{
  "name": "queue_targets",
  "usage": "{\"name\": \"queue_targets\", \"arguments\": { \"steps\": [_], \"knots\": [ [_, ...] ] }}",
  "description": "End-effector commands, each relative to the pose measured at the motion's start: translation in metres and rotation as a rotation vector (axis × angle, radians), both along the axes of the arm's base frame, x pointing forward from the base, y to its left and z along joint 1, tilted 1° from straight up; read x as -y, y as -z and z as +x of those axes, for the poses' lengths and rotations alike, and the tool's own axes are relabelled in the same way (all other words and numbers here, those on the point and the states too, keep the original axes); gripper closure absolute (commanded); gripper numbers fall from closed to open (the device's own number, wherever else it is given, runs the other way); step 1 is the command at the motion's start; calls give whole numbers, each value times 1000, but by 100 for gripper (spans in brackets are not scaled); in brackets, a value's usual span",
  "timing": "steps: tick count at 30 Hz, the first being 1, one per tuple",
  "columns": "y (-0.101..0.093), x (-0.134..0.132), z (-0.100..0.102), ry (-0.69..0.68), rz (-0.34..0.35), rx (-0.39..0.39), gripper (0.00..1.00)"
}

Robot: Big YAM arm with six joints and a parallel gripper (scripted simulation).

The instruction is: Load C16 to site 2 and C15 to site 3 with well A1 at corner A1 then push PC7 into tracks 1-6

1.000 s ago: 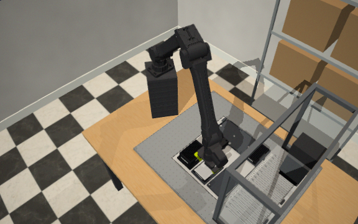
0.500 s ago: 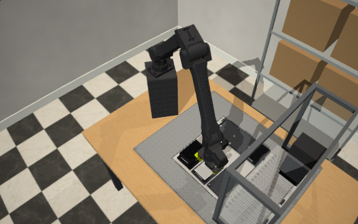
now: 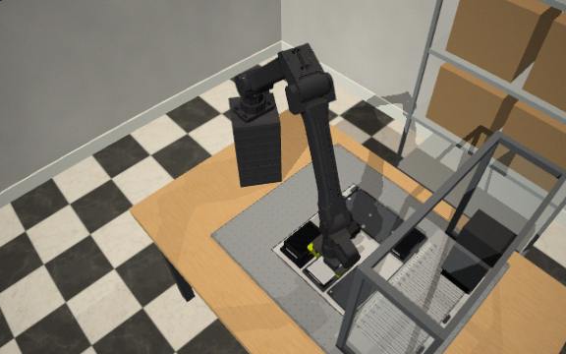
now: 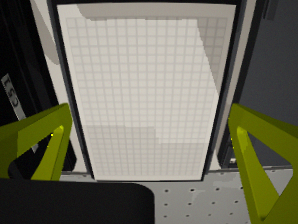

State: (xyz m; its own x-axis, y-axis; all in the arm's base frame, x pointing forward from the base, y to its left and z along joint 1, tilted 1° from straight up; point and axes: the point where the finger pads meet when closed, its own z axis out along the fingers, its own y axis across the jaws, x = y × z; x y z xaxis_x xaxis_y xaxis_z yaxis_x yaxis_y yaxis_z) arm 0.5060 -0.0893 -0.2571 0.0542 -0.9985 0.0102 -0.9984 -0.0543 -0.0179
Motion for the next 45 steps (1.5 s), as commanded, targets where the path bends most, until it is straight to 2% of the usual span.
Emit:
{"name": "queue_targets", "arguments": {
  "steps": [1,8,10,11,15,16,43,44,45],
  "knots": [
    [4,1,12,-12,-1,23,0],
    [8,2,16,-12,-2,30,0],
    [10,0,6,-12,2,9,0],
    [-1,2,13,-3,-2,25,0],
    [-1,2,13,-3,-2,25,0],
    [-2,3,14,-12,0,19,100],
    [-2,2,14,-3,-2,25,100],
    [-15,3,15,-11,-2,30,100],
    [-16,2,9,-11,0,20,100]
  ]
}}
